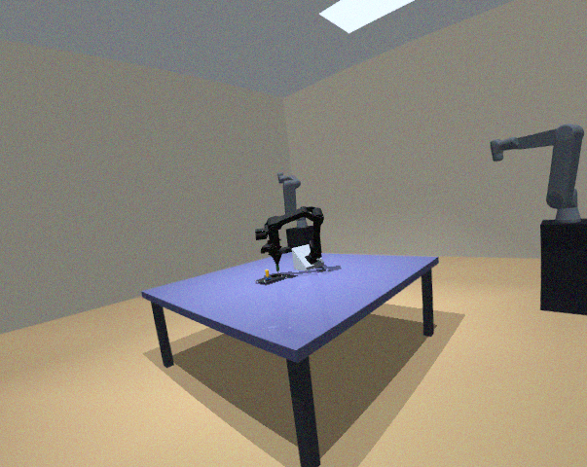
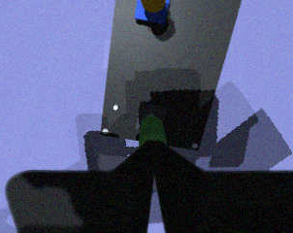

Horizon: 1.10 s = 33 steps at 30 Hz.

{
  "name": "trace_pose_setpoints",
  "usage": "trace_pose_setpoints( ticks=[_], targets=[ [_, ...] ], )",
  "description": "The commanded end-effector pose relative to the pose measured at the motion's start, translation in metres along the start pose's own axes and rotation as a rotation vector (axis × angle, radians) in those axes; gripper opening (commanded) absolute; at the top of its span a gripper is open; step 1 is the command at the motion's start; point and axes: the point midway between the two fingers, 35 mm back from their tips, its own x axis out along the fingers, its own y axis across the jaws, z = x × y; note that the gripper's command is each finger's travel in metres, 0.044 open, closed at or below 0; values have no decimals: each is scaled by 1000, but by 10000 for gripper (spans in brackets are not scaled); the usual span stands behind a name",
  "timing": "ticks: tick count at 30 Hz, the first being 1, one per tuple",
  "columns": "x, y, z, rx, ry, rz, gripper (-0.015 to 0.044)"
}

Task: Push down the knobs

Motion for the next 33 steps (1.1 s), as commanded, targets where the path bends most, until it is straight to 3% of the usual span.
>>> trace_pose_setpoints(
  ticks=[1, 33],
  targets=[
    [0, 0, 1, 4, -4, 2, 0],
    [8, 0, 1, 4, -5, 2, 0]
  ],
)
